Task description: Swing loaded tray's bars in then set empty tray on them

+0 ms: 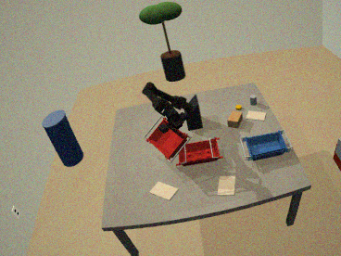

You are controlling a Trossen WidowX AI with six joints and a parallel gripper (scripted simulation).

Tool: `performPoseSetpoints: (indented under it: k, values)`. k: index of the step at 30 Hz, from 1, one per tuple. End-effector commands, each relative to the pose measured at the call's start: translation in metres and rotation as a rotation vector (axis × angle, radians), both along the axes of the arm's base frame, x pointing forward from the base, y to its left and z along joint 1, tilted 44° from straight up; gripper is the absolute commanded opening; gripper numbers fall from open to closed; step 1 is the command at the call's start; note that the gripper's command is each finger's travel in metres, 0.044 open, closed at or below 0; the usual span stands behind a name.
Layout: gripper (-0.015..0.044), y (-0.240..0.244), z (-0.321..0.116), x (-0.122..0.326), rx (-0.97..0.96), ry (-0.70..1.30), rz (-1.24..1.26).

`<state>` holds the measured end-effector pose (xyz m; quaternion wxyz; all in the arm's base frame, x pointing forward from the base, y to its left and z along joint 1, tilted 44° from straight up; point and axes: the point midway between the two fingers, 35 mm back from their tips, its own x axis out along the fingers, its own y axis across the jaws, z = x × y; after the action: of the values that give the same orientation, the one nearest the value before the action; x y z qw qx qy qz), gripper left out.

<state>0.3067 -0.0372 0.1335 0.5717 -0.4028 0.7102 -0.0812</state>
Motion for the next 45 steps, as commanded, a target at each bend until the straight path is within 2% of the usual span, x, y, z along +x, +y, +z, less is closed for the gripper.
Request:
performPoseSetpoints:
  k: [1, 45]
  values:
    - [0.0000, 0.010, -0.002, 0.007, -0.002, 0.030, 0.068]
    - [0.0000, 0.074, -0.064, 0.021, -0.014, 0.543, 0.624]
